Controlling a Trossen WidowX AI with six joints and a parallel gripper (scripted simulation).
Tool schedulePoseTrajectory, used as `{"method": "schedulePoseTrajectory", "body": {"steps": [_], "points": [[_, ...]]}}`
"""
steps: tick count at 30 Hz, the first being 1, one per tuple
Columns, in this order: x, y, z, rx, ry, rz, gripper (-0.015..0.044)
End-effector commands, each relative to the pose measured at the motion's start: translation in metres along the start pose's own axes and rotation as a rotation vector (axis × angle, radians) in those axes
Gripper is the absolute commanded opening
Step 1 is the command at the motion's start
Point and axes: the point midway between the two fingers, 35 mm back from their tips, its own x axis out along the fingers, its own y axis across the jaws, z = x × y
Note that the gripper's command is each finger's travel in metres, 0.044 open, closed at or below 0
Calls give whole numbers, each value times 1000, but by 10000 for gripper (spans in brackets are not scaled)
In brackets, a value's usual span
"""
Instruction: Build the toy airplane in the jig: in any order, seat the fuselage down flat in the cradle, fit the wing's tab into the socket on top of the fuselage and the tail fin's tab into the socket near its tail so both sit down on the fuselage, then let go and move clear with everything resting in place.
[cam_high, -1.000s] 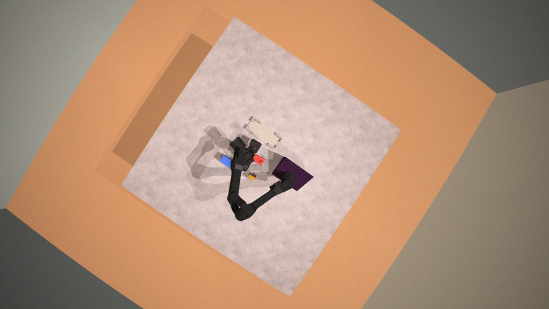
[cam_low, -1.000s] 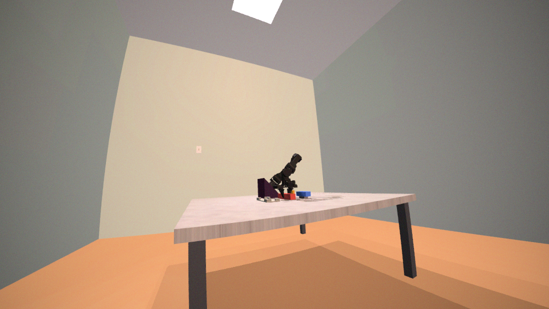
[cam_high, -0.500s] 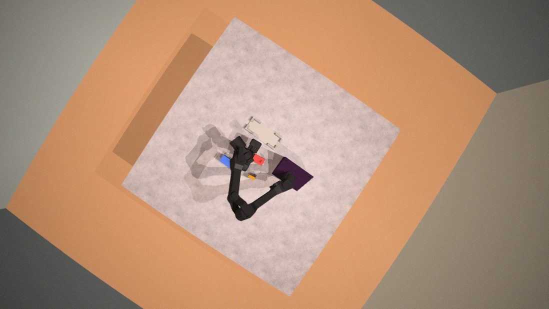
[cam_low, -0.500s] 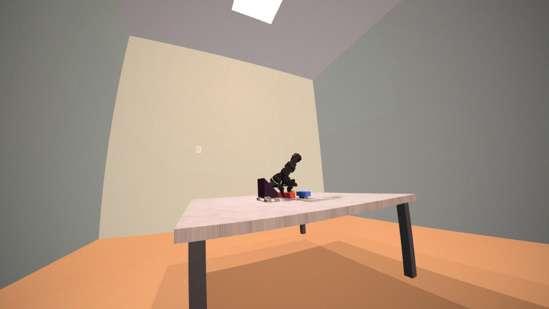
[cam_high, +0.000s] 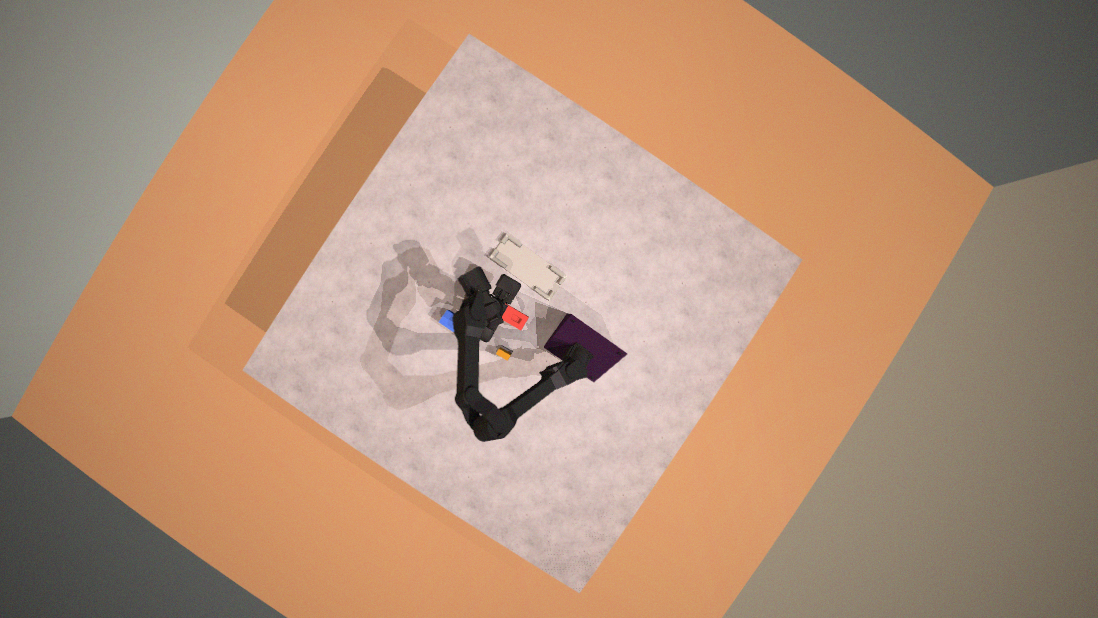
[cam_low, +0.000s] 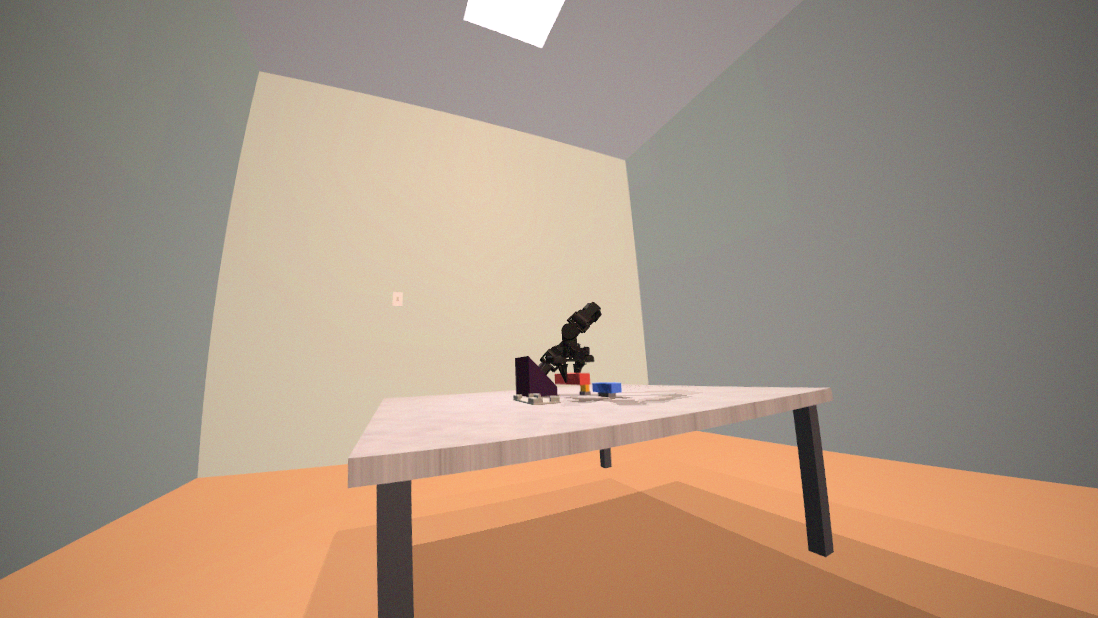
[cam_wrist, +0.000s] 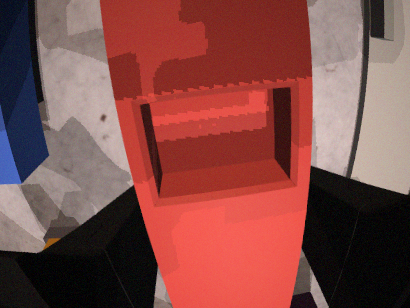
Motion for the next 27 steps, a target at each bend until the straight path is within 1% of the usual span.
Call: {"method": "schedulePoseTrajectory", "body": {"steps": [1,20,27], "points": [[-16,-1,2,-5,-5,-6,0],[-76,3,-5,-7,-2,3,0],[-76,-4,-5,-3,-2,4,0]]}}
